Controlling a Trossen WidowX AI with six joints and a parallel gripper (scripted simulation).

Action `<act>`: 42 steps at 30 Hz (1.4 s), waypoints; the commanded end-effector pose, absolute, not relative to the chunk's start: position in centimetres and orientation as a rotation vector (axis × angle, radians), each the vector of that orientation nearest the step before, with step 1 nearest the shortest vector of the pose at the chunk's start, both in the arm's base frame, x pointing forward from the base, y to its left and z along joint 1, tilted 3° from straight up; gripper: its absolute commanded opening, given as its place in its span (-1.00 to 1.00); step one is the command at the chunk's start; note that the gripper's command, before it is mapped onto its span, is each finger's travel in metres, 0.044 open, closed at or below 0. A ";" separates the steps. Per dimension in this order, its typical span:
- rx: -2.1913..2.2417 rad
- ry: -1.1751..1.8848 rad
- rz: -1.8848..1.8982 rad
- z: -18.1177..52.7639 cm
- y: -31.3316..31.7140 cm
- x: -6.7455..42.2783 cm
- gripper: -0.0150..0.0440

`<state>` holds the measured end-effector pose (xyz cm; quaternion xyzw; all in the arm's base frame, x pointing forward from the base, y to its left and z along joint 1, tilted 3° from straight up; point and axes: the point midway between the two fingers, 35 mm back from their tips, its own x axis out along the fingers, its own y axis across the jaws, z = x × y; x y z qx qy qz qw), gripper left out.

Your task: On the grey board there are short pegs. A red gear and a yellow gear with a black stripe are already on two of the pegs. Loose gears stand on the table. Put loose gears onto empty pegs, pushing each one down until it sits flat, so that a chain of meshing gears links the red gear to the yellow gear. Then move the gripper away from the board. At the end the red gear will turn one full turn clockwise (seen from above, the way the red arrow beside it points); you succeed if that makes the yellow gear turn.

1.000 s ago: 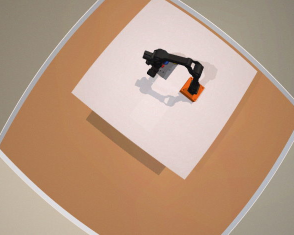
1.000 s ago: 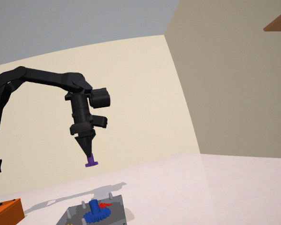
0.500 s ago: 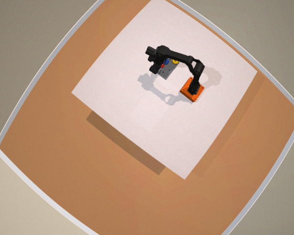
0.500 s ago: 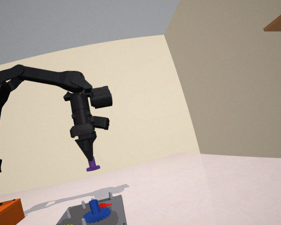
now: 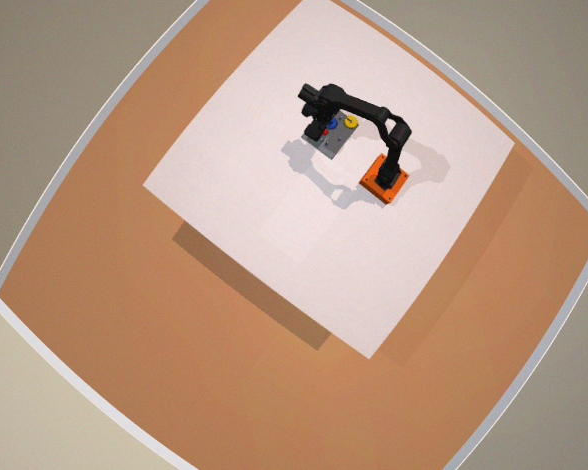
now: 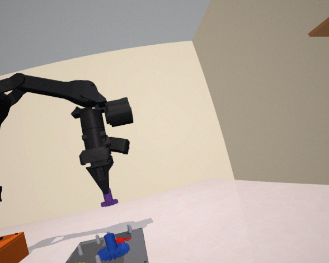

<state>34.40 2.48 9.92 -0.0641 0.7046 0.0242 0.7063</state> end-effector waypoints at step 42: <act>-0.149 1.563 0.052 7.4 -8.7 33.1 -0.49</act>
